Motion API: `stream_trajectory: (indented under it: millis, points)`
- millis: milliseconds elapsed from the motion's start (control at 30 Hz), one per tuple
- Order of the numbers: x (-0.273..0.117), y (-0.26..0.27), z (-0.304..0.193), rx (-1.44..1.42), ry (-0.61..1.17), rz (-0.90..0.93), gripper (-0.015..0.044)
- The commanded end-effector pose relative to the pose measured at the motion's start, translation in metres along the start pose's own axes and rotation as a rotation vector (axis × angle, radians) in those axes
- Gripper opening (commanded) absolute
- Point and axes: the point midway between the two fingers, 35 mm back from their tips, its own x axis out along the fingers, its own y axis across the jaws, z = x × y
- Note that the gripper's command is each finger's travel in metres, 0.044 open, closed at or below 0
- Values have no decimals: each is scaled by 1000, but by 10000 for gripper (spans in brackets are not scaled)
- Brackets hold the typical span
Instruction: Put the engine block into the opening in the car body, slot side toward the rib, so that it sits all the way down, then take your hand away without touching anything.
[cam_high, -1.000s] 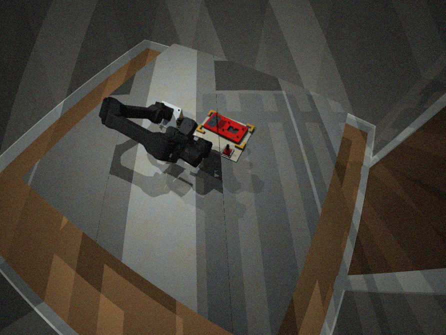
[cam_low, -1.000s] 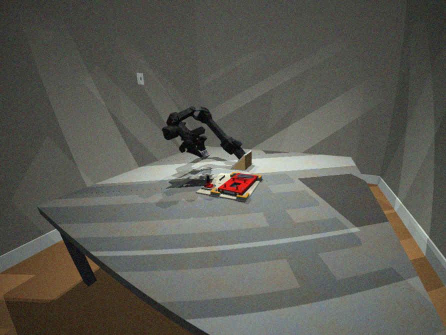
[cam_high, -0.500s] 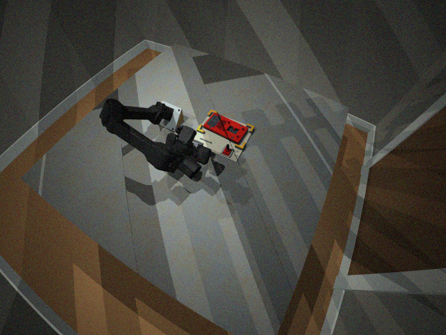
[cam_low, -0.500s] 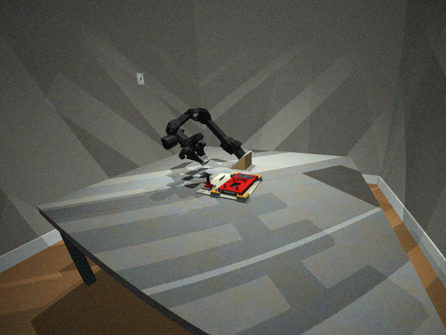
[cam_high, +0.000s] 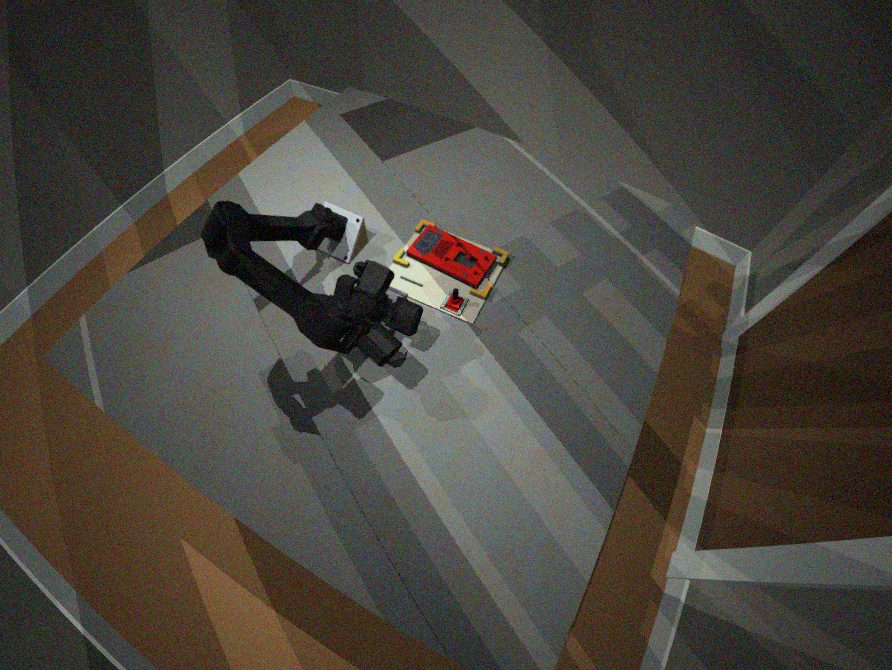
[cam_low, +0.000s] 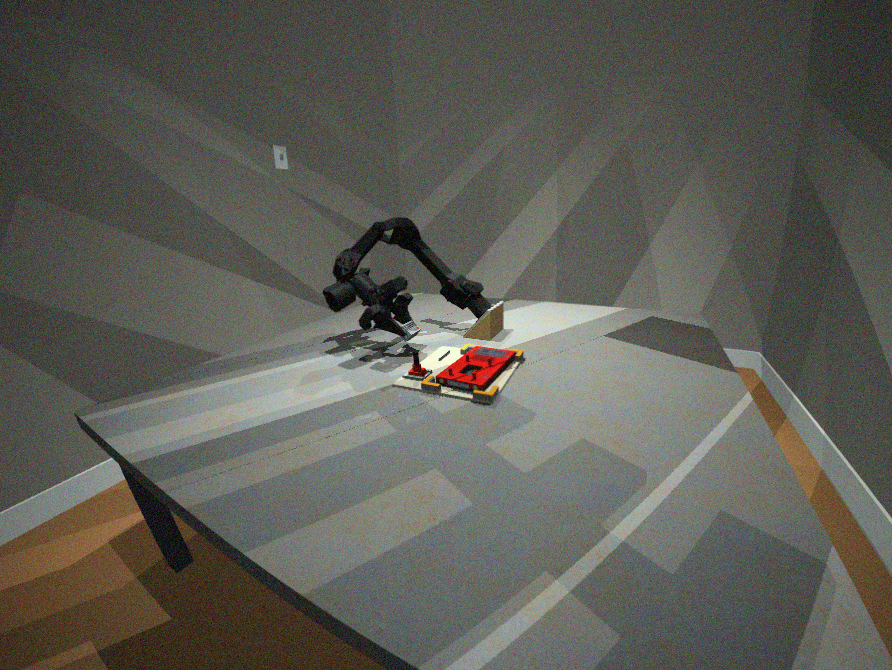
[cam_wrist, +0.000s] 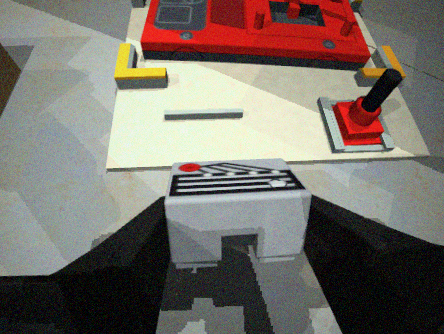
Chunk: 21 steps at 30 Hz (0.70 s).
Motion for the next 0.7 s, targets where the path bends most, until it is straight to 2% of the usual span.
stream_trajectory:
  millis: [0,667]
  points:
    - [7,1,-5,-3,-6,8,0]
    - [29,2,-31,-3,-4,9,0]
